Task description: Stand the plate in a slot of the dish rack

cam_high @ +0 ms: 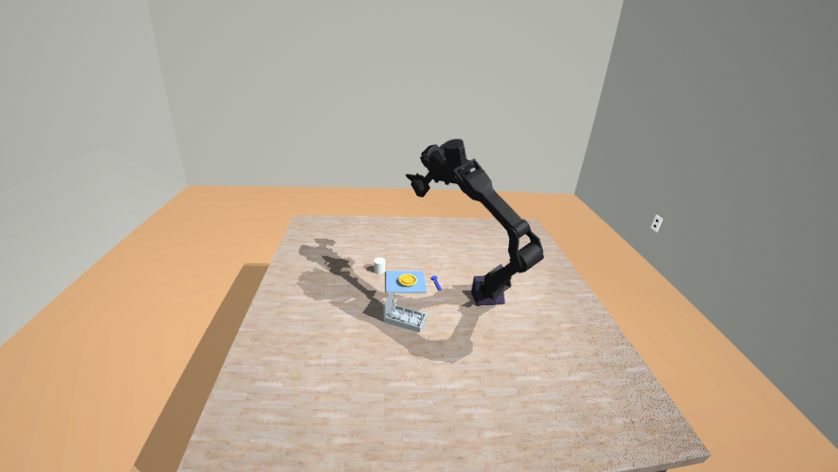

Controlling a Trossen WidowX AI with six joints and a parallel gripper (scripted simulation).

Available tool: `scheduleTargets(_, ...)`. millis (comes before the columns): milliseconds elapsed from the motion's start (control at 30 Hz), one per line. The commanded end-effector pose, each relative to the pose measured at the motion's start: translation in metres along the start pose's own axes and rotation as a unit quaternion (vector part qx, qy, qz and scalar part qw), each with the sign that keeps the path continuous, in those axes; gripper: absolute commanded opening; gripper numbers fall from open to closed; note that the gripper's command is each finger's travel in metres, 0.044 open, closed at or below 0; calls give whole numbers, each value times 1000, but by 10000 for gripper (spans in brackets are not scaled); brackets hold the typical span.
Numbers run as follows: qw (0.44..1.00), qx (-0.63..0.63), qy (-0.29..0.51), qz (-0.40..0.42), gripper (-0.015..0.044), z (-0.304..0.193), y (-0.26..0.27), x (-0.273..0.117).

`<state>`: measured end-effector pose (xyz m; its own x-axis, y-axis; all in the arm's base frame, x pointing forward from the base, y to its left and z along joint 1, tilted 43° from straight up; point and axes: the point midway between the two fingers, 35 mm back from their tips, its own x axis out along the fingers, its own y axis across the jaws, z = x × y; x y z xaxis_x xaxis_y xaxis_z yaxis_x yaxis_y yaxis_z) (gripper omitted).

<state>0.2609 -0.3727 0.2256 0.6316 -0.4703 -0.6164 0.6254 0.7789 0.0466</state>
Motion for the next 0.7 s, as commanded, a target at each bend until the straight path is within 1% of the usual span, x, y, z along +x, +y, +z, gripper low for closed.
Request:
scheduleTargets(0, 998, -18, 48, 31, 400, -16, 13, 16)
scheduleTargets(333, 974, -55, 185, 120, 400, -70, 47, 47)
scheduleTargets(667, 922, -84, 309, 217, 400, -121, 84, 59)
